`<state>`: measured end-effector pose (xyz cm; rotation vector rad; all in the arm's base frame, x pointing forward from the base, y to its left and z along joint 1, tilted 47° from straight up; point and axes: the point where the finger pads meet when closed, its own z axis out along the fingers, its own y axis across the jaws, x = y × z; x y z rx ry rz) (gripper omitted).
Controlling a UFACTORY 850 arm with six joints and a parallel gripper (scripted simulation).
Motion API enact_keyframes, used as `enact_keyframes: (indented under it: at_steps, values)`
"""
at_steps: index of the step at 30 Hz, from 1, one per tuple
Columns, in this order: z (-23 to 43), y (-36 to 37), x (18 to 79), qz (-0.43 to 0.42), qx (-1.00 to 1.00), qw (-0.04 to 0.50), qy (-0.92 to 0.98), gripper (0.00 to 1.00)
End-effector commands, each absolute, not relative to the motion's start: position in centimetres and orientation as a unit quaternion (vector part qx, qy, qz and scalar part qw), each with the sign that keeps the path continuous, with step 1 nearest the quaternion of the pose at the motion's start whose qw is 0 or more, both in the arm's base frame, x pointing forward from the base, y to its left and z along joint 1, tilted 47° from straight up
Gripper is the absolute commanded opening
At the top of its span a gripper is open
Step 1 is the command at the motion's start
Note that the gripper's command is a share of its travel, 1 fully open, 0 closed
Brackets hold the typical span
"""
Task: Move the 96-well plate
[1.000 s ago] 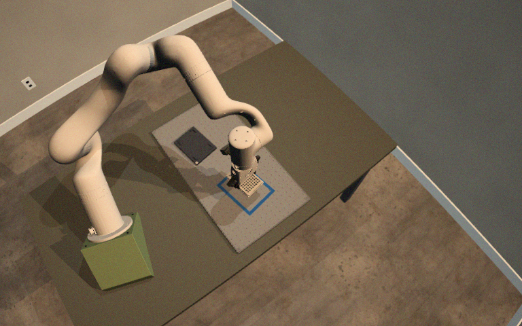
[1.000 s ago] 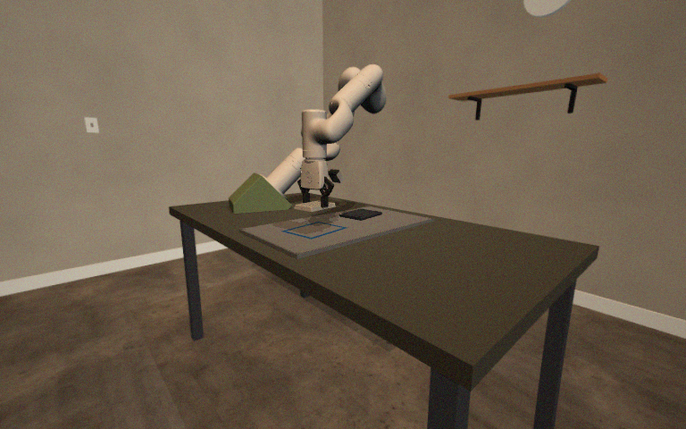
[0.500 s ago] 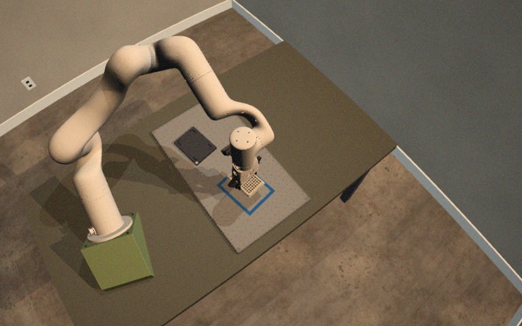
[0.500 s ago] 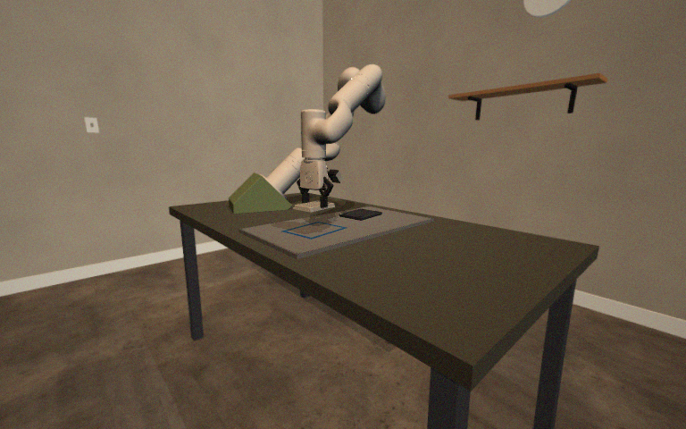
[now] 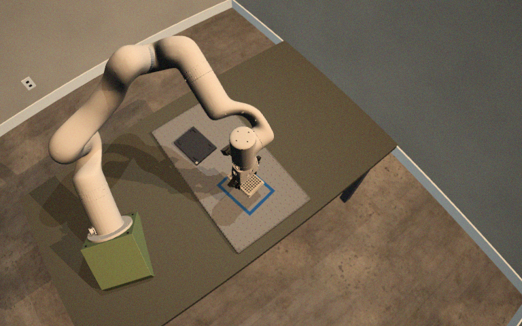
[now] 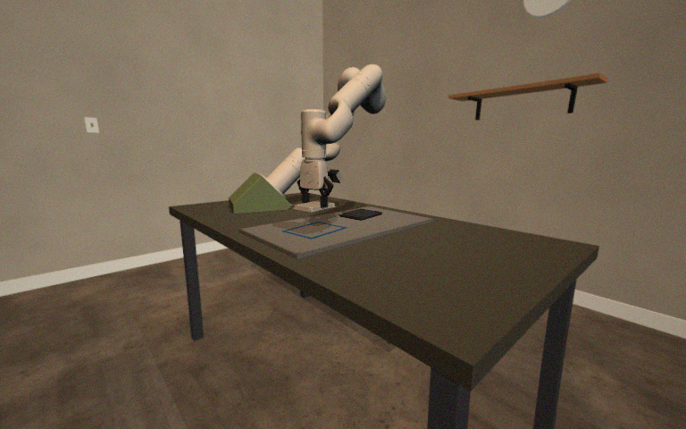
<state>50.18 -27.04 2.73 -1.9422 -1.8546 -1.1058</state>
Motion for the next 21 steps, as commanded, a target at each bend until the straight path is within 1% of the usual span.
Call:
enact_keyframes:
  at_steps: [1,21]
  values:
    - [2.8,-27.1,50.2,-0.378,-0.664,0.117,-0.634,0.00]
    - [1.2,-25.6,51.0,-0.378,-0.664,0.117,-0.634,0.00]
